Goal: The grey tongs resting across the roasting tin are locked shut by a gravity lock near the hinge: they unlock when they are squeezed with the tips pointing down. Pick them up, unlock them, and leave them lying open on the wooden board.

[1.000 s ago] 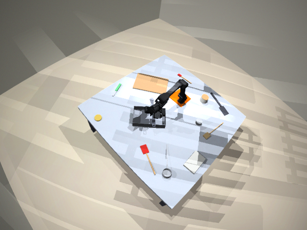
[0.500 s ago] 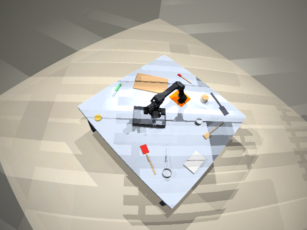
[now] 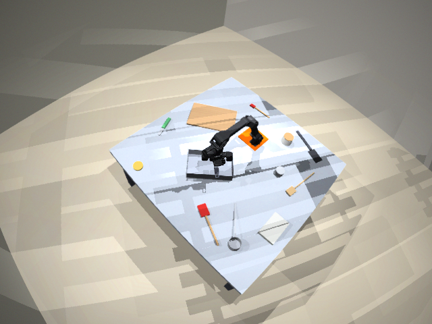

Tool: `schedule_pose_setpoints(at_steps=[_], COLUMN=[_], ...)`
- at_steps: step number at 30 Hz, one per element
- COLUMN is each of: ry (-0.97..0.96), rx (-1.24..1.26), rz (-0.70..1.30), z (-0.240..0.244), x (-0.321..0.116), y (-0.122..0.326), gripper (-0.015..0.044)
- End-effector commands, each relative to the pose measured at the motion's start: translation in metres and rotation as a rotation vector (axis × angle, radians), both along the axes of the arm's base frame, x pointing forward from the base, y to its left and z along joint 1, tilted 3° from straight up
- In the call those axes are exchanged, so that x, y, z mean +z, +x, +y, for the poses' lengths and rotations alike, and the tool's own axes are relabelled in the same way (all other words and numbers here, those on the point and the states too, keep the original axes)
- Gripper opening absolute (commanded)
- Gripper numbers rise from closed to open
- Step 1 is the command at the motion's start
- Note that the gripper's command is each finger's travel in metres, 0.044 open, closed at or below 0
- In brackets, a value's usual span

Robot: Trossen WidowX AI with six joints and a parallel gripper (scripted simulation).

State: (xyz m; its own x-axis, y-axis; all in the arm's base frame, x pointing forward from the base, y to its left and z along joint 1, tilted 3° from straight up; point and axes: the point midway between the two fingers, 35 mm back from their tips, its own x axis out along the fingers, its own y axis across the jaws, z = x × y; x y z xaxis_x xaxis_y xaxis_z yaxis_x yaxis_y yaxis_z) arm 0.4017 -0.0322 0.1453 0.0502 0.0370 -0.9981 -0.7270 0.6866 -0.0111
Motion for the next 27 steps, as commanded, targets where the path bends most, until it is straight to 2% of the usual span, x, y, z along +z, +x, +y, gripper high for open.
schedule_pose_setpoints(at_steps=[1, 14, 27], ry=[0.001, -0.004, 0.003], rx=[-0.038, -0.291, -0.548], rz=[0.001, -0.005, 0.000], z=[-0.012, -0.096, -0.175], x=[0.002, 0.017, 0.032], y=[-0.002, -0.022, -0.062], gripper=[-0.0150, -0.0150, -0.0150])
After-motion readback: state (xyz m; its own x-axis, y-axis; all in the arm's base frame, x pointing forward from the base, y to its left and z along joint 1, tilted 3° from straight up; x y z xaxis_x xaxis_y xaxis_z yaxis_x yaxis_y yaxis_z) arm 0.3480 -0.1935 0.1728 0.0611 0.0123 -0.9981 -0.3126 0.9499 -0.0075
